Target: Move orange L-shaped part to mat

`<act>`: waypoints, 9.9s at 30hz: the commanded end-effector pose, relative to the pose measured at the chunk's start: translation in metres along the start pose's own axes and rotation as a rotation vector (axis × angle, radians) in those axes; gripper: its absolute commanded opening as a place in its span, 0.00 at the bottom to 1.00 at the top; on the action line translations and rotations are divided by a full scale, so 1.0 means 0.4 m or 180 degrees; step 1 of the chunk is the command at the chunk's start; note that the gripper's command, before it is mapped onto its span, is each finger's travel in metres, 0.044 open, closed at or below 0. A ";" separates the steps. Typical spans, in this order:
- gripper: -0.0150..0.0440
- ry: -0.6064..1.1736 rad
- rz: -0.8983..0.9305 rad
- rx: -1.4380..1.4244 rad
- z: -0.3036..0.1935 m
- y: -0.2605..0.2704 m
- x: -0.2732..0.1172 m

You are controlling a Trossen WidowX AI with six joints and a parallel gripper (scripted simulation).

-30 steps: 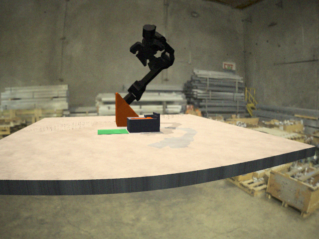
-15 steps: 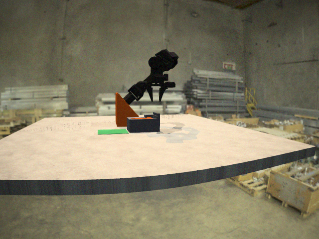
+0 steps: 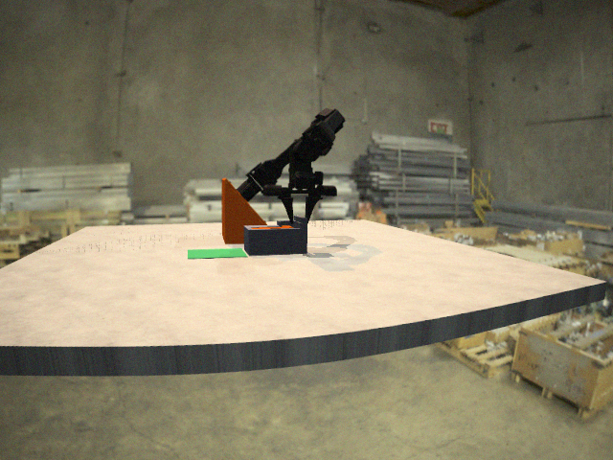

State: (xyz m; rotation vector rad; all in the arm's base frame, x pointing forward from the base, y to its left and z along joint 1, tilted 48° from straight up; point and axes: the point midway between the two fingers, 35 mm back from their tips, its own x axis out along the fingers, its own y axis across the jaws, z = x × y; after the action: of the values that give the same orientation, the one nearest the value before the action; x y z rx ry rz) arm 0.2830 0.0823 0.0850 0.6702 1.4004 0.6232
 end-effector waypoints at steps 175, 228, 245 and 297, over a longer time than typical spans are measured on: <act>0.58 0.0003 -0.0018 -0.5015 0.028 -0.192 0.006; 0.25 0.0010 0.0006 -0.4981 0.023 -0.195 -0.114; 0.25 0.0013 0.0005 -0.4979 0.023 -0.195 -0.182; 0.25 0.0032 -0.0018 -0.4985 -0.019 -0.611 -0.207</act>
State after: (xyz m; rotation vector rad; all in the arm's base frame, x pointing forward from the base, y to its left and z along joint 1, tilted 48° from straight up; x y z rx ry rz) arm 0.2696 -0.1389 -0.0353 -0.5875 0.5606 1.4135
